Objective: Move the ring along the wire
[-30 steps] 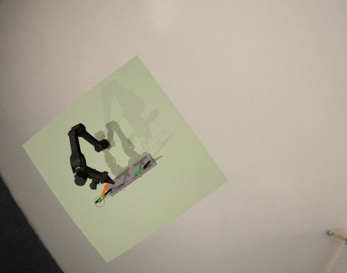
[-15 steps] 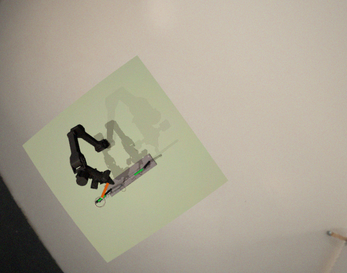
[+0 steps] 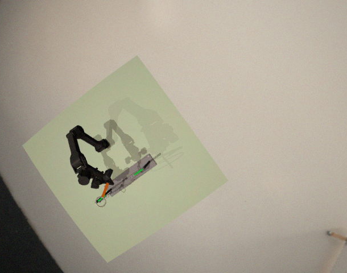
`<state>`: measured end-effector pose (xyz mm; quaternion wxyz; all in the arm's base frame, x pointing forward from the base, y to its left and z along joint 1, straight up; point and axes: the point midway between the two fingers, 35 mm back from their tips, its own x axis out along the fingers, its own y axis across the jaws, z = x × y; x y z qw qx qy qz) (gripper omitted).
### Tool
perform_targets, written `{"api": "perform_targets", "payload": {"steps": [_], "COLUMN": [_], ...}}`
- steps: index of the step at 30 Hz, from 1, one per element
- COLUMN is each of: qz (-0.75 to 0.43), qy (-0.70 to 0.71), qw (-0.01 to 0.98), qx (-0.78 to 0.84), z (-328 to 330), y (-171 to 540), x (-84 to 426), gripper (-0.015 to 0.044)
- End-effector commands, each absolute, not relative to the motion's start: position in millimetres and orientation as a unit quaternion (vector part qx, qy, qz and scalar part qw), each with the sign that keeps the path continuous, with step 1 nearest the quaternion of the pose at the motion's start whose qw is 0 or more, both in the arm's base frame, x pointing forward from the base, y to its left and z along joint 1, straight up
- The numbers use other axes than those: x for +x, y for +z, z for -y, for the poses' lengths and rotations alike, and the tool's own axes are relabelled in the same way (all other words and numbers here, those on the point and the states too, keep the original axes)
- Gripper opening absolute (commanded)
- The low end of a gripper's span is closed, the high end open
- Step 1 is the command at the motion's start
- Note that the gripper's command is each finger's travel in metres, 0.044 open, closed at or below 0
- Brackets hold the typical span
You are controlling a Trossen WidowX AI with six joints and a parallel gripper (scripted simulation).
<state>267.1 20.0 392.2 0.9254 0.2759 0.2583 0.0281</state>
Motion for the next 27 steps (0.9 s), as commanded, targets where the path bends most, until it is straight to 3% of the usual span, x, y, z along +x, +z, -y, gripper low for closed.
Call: {"api": "perform_targets", "payload": {"steps": [1, 27], "qz": [-0.258, -0.256], "qy": [0.020, -0.028], "qw": [0.932, 0.961], "qx": [0.252, 0.099], "z": [-18.3, -8.4], "y": [392.0, 387.7], "x": [267.1, 267.2], "gripper": [-0.0150, -0.0150]}}
